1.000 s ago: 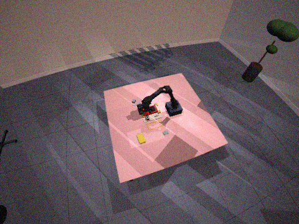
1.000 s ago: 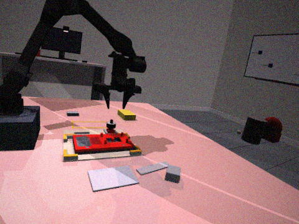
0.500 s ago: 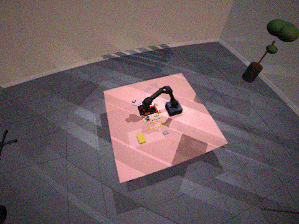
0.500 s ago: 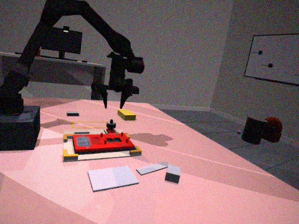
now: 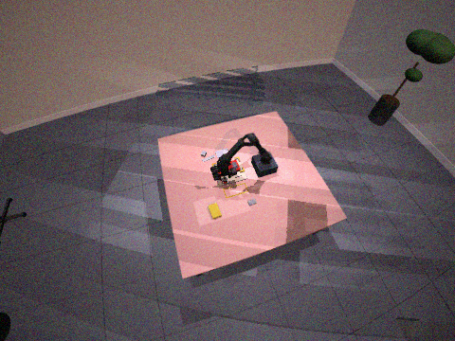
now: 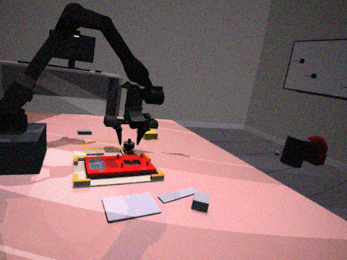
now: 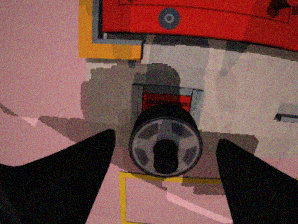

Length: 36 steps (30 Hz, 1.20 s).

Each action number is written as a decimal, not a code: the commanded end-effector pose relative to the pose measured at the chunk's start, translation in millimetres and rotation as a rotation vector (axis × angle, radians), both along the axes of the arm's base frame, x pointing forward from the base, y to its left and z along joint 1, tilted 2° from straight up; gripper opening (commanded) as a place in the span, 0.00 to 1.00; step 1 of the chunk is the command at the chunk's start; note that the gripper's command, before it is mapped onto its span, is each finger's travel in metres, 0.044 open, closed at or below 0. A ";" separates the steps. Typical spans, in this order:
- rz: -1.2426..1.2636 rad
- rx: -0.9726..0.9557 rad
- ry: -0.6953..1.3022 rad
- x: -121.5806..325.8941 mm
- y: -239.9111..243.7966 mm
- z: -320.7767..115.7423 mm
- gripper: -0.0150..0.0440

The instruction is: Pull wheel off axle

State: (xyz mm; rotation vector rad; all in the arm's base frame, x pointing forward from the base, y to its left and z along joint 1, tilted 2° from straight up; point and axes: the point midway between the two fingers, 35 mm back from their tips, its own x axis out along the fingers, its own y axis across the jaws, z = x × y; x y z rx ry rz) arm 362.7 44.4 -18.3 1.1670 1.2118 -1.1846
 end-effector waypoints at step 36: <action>0.000 0.001 -0.001 0.4 0.2 7.0 0.25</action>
